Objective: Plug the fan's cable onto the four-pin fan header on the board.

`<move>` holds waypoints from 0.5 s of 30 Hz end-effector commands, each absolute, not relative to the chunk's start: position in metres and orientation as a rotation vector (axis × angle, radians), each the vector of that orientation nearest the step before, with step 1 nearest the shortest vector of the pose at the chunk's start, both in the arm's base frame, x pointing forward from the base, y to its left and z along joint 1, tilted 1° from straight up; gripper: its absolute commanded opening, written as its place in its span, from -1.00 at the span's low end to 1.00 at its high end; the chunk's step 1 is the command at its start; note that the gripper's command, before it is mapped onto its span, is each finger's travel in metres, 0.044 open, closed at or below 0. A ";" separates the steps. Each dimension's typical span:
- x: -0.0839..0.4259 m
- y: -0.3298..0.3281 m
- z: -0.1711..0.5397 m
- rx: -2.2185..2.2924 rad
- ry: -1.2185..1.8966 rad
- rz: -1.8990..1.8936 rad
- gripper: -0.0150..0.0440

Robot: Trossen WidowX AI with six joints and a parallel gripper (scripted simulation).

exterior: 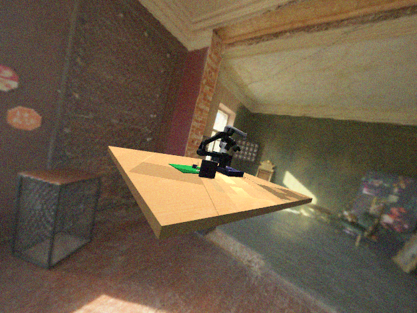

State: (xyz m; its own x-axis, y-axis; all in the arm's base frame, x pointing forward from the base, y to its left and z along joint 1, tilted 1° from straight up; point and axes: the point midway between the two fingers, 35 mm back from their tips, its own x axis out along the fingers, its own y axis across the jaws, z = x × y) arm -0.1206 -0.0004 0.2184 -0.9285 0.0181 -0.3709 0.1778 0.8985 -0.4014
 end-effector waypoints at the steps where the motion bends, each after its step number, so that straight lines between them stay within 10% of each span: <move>1: -0.121 0.000 0.218 0.144 2.702 -0.619 0.95; 15: -0.122 0.074 0.213 0.878 2.466 -0.860 1.00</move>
